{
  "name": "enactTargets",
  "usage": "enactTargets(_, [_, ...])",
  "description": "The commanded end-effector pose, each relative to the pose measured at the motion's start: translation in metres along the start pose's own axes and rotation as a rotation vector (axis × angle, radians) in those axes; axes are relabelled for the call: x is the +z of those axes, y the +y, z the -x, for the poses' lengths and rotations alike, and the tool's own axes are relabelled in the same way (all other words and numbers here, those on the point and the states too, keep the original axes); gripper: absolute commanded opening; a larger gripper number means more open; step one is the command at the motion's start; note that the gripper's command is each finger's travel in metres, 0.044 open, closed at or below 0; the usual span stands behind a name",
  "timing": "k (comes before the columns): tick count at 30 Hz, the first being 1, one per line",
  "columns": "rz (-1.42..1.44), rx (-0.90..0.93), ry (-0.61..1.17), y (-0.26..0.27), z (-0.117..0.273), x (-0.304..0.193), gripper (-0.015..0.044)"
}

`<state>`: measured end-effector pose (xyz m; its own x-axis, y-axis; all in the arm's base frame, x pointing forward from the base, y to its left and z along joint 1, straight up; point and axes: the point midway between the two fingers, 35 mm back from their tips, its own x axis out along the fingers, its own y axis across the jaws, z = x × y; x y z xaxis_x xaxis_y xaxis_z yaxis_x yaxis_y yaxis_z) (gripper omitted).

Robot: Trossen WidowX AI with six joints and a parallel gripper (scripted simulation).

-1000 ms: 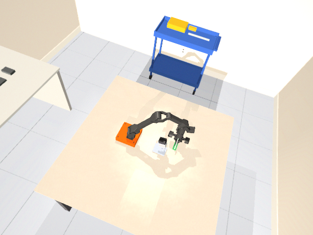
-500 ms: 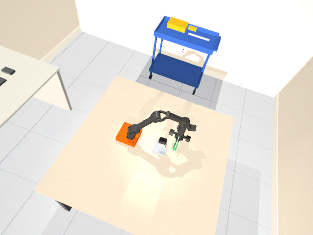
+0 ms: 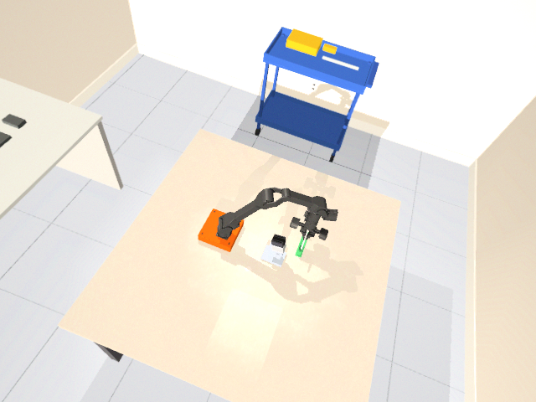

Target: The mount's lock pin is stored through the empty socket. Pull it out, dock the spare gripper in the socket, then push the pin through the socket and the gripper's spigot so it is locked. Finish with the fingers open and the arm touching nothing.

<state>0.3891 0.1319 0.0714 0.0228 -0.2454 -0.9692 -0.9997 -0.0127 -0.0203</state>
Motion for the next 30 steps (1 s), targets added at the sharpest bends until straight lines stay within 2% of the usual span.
enactTargets(1, [0.0,0.001,0.0,0.0,-0.001,0.0,0.0])
enactTargets(8, [0.0,0.002,0.001,0.002,0.0,0.0,0.0])
enactTargets(30, [-0.008,0.009,-0.004,0.061,0.016,-0.002,0.0])
